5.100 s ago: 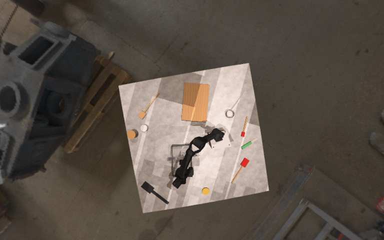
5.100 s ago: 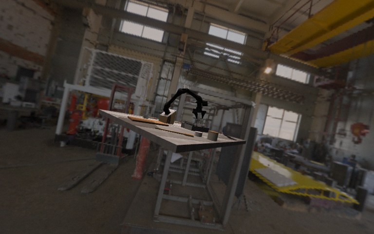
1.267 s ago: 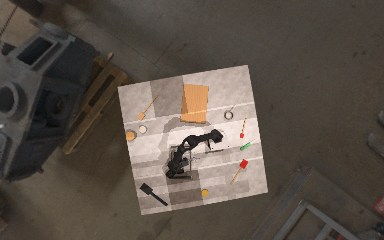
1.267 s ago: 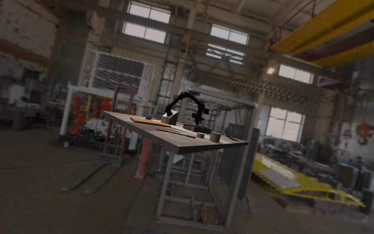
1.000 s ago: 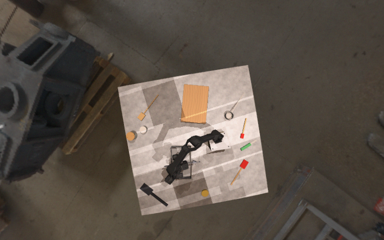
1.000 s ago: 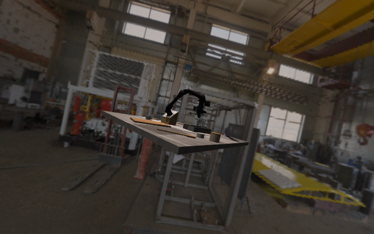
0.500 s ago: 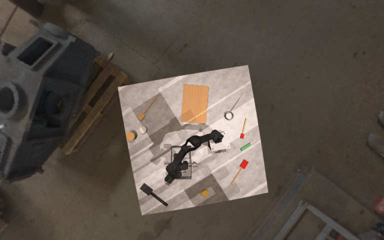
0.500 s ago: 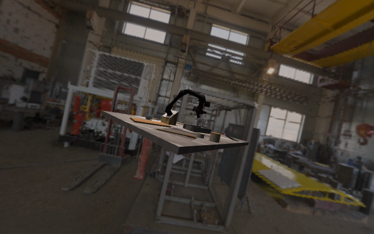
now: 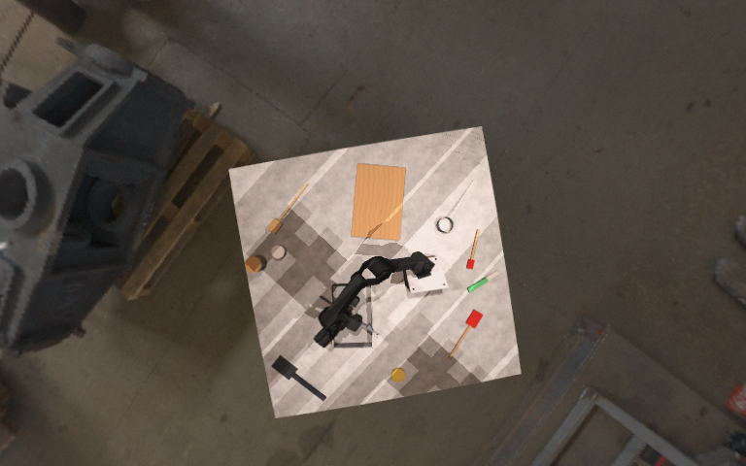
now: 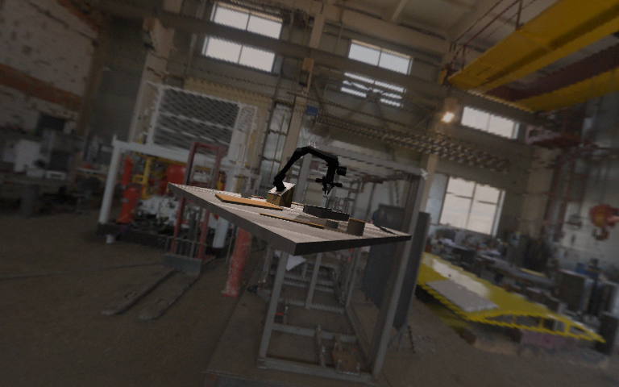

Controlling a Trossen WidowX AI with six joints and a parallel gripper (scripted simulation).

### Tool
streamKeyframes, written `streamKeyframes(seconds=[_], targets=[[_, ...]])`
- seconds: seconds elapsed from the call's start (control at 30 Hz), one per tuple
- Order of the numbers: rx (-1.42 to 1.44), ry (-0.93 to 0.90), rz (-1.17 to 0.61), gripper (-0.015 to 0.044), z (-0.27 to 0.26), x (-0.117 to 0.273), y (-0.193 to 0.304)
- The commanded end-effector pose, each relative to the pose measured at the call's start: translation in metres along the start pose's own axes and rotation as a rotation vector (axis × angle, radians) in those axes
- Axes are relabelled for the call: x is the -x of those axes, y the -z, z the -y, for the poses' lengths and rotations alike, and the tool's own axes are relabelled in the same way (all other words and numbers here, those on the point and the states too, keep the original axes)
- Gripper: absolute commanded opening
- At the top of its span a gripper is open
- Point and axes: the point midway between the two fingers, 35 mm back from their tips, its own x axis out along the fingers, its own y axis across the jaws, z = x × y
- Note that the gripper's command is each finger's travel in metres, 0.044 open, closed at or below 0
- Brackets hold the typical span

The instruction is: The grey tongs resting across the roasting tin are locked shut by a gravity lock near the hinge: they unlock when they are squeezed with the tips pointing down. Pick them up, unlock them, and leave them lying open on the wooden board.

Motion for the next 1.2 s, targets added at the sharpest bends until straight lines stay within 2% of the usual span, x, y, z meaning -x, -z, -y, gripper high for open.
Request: streamKeyframes(seconds=[0.0,1.17], targets=[[-0.163,0.001,-0.002,-0.015,-0.007,0.001,0.008],[-1.545,0.005,0.011,-0.015,-0.06,0.004,0.066]])
